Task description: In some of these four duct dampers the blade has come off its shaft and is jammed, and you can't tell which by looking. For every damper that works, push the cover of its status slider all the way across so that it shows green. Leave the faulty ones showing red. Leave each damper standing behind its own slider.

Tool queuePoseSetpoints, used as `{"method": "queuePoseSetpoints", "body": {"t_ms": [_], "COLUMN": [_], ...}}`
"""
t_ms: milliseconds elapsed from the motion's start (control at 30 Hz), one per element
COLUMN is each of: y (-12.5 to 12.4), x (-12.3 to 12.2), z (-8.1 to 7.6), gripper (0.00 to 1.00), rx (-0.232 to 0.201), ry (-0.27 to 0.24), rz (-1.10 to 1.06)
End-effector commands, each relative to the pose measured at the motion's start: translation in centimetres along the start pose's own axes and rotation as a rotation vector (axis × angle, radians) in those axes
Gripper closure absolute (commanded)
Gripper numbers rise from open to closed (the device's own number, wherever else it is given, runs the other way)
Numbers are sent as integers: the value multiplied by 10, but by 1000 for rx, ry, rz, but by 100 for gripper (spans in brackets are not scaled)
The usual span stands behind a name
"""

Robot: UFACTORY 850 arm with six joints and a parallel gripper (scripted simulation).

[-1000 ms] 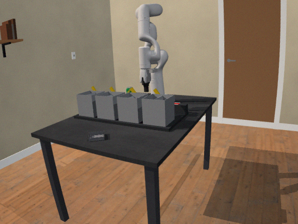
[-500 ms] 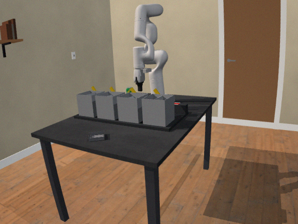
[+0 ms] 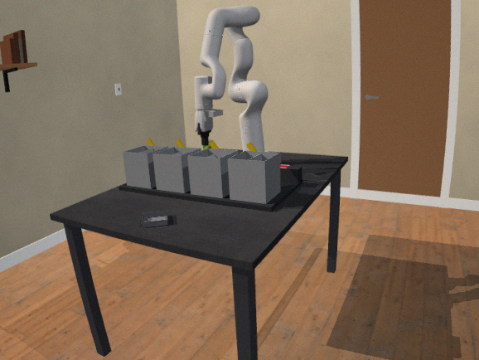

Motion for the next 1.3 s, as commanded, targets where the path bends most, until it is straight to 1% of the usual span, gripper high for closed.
{"method": "queuePoseSetpoints", "body": {"t_ms": [0,67,133,200,500,567,633,733,800,1267], "y": [-6,-6,-10,-12,-12,-11,-11,-11,-11,-11], "x": [-43,-43,-59,-65,-66,-66,-66,-65,-65,-64], "z": [3,3,4,4,5,13,13,36,44,44], "gripper": [100,100,100,100,100,100,100,100,100,100], "rx": [-12,-12,-12,-12,-12,-13,-13,-13,-12,-12], "ry": [41,41,41,41,41,41,41,41,40,40], "rz": [-7,-7,-7,-7,-7,-7,-7,-7,-7,-7]}}
Point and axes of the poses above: the point where the finger pads meet when closed, its own z axis out along the fingers, its own y axis across the jaws, x = y × z, the point moved 2 cm from there along -z, back along the fingers, and after that the axes turned 12 degrees about -z, right-handed, at the moved point
